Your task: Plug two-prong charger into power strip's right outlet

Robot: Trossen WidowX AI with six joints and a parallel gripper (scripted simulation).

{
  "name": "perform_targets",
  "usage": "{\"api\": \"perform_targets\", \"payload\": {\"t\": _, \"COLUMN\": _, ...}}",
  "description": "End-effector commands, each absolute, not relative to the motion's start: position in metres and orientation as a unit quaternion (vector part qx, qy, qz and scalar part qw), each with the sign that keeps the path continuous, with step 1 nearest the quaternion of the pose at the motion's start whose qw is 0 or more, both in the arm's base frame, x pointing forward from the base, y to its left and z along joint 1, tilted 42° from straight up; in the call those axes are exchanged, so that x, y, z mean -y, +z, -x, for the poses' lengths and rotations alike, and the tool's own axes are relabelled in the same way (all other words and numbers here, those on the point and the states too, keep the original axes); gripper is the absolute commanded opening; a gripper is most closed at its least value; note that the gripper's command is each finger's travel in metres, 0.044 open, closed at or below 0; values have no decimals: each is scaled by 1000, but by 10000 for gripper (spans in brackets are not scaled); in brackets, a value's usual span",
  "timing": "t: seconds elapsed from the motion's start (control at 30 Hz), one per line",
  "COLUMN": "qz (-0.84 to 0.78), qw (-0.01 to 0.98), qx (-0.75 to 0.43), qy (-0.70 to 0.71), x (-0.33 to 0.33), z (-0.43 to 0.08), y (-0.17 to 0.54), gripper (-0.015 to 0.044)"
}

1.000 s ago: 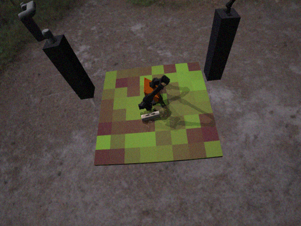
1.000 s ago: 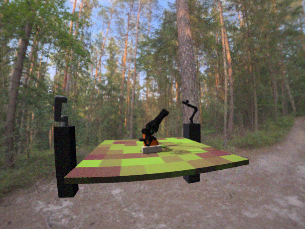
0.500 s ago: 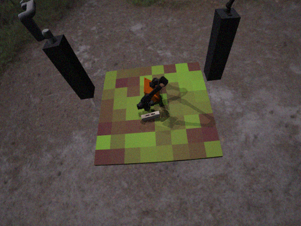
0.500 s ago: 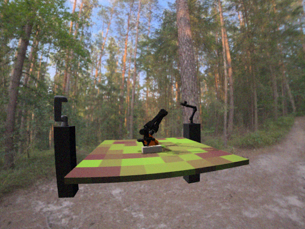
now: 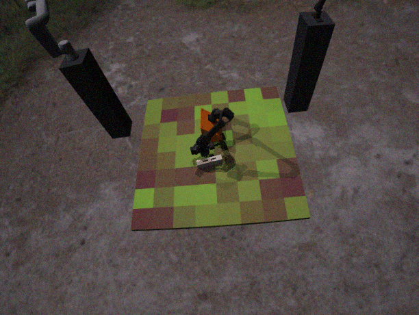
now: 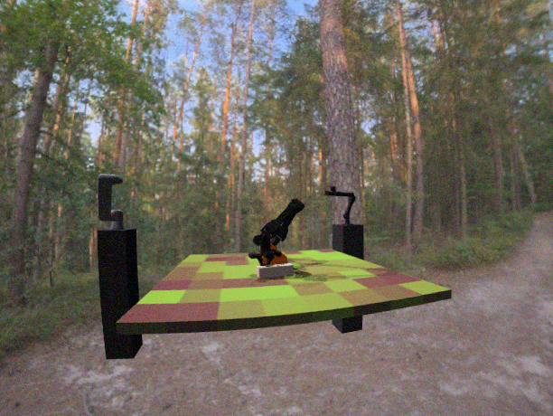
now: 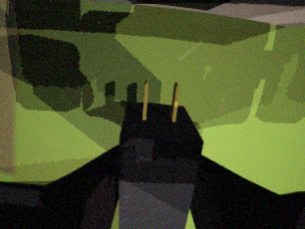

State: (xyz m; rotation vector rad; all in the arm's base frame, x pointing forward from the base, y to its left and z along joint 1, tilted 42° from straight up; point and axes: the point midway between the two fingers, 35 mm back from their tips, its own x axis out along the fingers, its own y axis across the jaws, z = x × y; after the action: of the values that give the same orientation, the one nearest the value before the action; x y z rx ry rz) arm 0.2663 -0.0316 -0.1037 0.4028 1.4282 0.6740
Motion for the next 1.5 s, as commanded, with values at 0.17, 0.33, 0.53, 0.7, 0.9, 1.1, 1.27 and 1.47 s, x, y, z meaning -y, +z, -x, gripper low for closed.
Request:
{"api": "perform_targets", "payload": {"t": 0.17, "qz": -185, "qw": 685, "qx": -638, "qy": 300, "x": 32, "z": -278, "y": -104, "gripper": 0}}
{"api": "perform_targets", "payload": {"t": 0.33, "qz": -186, "qw": 685, "qx": -638, "qy": 300, "x": 31, "z": -284, "y": -104, "gripper": 0}}
{"api": "perform_targets", "payload": {"t": 0.53, "qz": -187, "qw": 685, "qx": -638, "qy": 299, "x": 31, "z": -290, "y": -104, "gripper": 0}}
{"api": "perform_targets", "payload": {"t": 0.7, "qz": -187, "qw": 685, "qx": -638, "qy": 299, "x": 31, "z": -290, "y": -104, "gripper": 0}}
{"api": "perform_targets", "payload": {"t": 0.9, "qz": -187, "qw": 685, "qx": -638, "qy": 299, "x": 31, "z": -291, "y": -103, "gripper": 0}}
{"api": "perform_targets", "payload": {"t": 1.1, "qz": -187, "qw": 685, "qx": -638, "qy": 299, "x": 30, "z": -292, "y": -103, "gripper": 0}}
{"api": "perform_targets", "payload": {"t": 1.27, "qz": -187, "qw": 685, "qx": -638, "qy": 299, "x": 30, "z": -293, "y": -103, "gripper": 0}}
{"api": "perform_targets", "payload": {"t": 1.47, "qz": -187, "qw": 685, "qx": -638, "qy": 299, "x": 30, "z": -295, "y": -102, "gripper": 0}}
